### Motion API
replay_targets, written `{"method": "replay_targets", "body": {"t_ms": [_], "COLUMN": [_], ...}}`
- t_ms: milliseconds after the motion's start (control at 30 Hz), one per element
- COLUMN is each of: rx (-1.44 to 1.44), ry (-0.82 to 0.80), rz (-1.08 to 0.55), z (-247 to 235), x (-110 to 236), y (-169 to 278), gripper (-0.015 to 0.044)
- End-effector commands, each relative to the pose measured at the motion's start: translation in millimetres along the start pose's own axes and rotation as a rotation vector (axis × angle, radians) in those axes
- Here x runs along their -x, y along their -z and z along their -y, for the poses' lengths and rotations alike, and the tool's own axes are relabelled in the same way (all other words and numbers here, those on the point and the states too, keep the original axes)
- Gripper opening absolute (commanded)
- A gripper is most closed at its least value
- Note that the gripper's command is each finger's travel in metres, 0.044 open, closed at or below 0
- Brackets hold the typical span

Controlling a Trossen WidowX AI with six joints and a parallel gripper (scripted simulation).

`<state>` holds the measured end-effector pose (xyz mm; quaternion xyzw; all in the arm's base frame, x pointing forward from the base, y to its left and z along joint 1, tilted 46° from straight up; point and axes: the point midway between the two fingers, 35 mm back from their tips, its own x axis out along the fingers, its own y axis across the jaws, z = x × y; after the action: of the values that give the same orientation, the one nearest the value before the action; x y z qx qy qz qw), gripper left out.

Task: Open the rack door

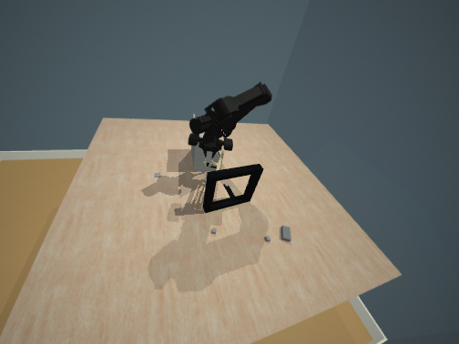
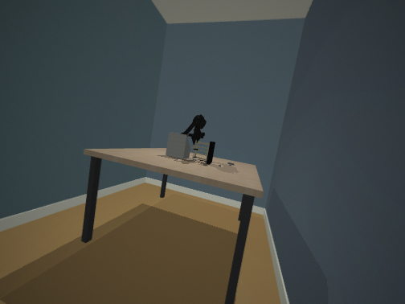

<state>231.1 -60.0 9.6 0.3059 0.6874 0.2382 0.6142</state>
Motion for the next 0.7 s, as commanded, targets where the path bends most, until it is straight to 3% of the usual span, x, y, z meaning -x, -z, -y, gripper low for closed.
{"method": "replay_targets", "body": {"t_ms": [0, 667], "rx": [0.083, 0.426], "ry": [0.004, 0.006], "rz": [-0.002, -0.001], "z": [9, 57], "x": [0, 1], "y": [-2, -22], "gripper": [0.002, 0.002]}}
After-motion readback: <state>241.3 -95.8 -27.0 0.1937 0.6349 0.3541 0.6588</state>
